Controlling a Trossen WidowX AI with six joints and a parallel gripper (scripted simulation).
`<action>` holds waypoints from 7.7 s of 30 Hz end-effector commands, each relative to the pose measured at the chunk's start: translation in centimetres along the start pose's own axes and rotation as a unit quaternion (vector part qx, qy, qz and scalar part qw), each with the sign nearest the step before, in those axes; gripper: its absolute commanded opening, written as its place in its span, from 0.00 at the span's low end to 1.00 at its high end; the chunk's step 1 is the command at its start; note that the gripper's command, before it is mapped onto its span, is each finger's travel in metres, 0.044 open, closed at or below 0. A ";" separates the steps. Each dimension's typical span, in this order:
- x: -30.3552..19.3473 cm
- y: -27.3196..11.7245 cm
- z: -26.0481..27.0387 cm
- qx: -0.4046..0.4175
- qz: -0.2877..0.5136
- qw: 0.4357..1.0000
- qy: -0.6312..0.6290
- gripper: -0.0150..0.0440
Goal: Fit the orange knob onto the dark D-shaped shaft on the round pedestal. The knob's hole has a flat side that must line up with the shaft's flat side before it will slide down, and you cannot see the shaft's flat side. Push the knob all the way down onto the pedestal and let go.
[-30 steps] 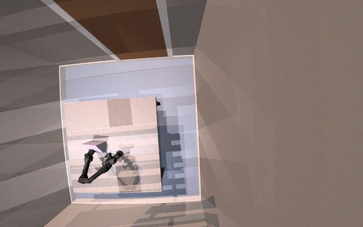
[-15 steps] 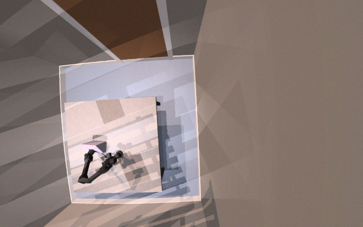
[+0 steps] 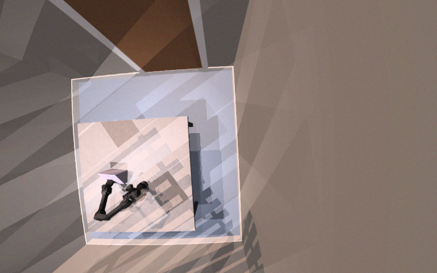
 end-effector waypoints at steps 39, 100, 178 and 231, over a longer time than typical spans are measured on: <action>0.0 0.1 0.0 0.000 0.001 0.994 -0.111 0.25; 0.0 0.0 0.0 0.000 0.001 0.991 -0.137 0.25; 0.0 0.4 -0.1 0.000 0.001 0.989 -0.148 0.25; -0.1 1.8 0.0 -0.001 -0.001 0.987 -0.162 0.61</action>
Point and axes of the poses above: the point midway between the two fingers, 35 mm back from their tips, its own y axis out along the fingers, its own z axis across the jaws, x = y × z, the point moved 9 cm from there along -y, back along the fingers, and after that the axes turned 11 degrees about y, right-handed, at the moved point
